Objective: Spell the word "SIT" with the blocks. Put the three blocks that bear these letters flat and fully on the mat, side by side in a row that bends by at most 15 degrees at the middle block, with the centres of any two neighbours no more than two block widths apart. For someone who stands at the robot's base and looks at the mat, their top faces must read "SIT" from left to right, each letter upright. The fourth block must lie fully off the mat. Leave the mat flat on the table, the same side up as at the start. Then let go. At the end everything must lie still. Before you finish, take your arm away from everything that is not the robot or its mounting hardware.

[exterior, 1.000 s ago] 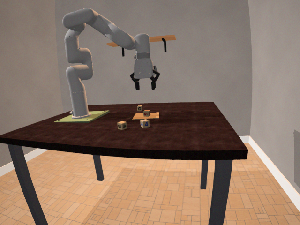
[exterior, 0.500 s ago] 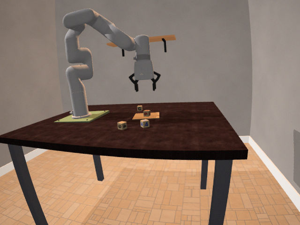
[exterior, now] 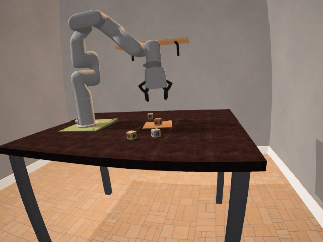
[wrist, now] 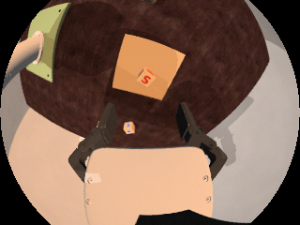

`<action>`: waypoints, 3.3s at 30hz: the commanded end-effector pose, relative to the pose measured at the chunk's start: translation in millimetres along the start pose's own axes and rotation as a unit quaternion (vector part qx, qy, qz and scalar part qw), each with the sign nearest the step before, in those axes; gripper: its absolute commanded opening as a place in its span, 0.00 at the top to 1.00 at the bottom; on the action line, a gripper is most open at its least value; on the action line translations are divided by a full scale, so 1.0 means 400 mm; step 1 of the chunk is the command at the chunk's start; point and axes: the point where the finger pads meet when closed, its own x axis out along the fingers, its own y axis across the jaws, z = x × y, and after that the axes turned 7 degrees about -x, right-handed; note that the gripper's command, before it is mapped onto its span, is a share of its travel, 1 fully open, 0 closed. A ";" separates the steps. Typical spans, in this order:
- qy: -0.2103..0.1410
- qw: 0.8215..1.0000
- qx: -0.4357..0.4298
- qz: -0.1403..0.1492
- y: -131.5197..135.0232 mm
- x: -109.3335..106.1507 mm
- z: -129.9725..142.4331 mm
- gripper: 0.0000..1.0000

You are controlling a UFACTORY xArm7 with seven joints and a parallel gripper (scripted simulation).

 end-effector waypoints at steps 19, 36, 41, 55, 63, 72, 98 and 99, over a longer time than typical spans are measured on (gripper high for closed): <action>-0.006 0.943 -0.332 -0.011 -0.001 0.044 -0.001 0.00; -0.005 0.905 -0.425 -0.011 -0.003 0.058 -0.003 0.31; -0.005 0.905 -0.425 -0.011 -0.003 0.058 -0.003 0.31; -0.005 0.905 -0.425 -0.011 -0.003 0.058 -0.003 0.31; -0.005 0.905 -0.425 -0.011 -0.003 0.058 -0.003 0.31; -0.005 0.905 -0.425 -0.011 -0.003 0.059 -0.003 0.31; -0.004 0.905 -0.425 -0.011 -0.002 0.112 -0.001 0.31; -0.004 0.905 -0.425 -0.011 -0.002 0.116 -0.001 0.31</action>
